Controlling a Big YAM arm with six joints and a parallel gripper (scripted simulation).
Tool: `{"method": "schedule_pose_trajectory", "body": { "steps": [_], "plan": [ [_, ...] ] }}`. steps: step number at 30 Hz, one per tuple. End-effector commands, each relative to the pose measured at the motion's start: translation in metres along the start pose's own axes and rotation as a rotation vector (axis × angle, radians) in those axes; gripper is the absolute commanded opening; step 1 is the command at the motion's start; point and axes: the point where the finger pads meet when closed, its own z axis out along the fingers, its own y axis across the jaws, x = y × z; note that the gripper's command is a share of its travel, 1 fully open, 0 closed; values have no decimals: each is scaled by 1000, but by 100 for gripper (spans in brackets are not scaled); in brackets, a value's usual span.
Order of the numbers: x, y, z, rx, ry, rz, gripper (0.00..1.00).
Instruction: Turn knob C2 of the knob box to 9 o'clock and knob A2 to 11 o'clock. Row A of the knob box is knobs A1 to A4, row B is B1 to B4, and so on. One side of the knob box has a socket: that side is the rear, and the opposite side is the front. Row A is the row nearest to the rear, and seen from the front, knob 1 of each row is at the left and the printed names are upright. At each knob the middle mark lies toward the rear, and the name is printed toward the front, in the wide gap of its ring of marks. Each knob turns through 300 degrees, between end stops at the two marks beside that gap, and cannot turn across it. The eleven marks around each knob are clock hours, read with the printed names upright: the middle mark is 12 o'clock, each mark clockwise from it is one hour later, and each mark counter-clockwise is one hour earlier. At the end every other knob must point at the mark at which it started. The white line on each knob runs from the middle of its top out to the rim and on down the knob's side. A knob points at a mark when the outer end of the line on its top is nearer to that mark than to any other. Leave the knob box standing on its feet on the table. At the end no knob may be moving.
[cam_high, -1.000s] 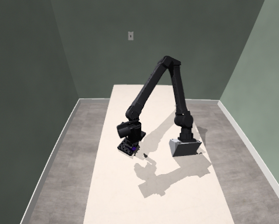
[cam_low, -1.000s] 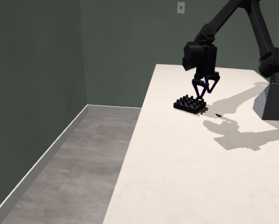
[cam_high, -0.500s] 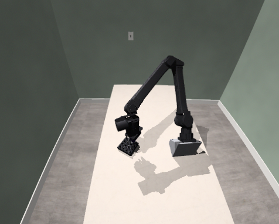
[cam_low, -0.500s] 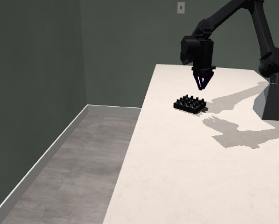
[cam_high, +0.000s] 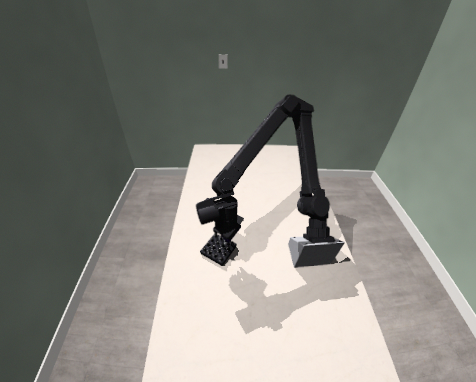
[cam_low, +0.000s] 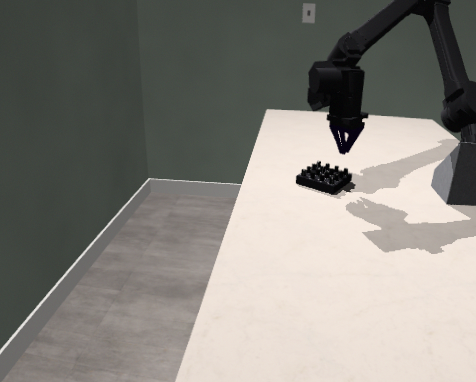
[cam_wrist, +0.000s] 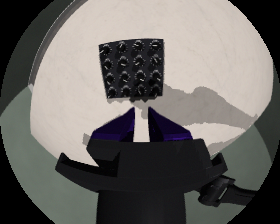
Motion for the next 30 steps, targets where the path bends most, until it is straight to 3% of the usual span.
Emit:
{"method": "schedule_pose_trajectory", "body": {
  "steps": [1,17,30],
  "plan": [
    [-7,4,-9,-15,-12,14,18],
    [-7,3,-8,-14,-11,14,18],
    [-5,3,6,-4,-2,6,18]
  ]
}}
